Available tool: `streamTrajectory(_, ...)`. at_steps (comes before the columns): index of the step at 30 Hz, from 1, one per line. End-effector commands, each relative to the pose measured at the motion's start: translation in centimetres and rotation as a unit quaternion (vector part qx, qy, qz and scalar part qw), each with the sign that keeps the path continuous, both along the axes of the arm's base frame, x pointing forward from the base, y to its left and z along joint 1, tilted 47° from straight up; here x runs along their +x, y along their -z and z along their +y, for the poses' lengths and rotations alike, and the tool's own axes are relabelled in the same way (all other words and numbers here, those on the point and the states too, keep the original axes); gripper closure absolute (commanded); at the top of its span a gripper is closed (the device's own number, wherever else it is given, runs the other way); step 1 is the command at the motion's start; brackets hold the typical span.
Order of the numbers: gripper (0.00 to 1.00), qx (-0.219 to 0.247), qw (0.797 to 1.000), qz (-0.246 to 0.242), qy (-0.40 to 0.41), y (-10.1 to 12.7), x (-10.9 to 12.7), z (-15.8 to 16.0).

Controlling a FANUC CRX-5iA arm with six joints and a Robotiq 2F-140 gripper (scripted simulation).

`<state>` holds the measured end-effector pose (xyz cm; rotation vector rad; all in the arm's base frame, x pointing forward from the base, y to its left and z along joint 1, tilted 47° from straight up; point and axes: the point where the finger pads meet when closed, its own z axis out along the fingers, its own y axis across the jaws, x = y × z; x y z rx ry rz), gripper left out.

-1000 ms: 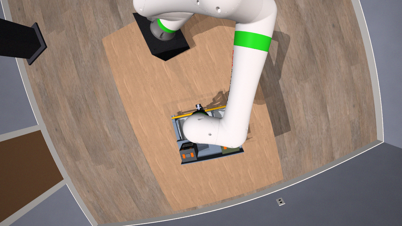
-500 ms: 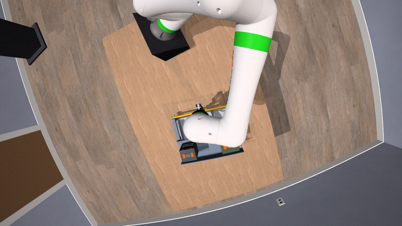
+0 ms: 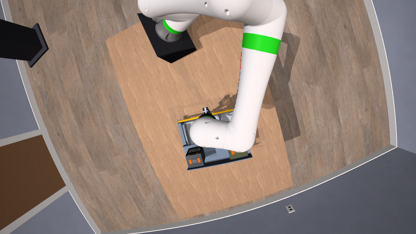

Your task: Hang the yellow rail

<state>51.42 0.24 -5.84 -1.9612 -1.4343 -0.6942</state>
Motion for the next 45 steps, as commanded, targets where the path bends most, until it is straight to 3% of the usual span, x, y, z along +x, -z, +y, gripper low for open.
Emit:
streamTrajectory(1,1.00,0.000,1.000,0.000,0.000,-0.01,0.01,-0.03)
streamTrajectory(37,1.00,0.000,1.000,0.000,0.000,0.30,0.04,0.30)
streamTrajectory(38,0.70,0.000,1.000,0.000,0.000,0.28,0.04,0.27)
streamTrajectory(45,0.70,0.000,1.000,0.000,0.000,0.28,0.04,0.27)
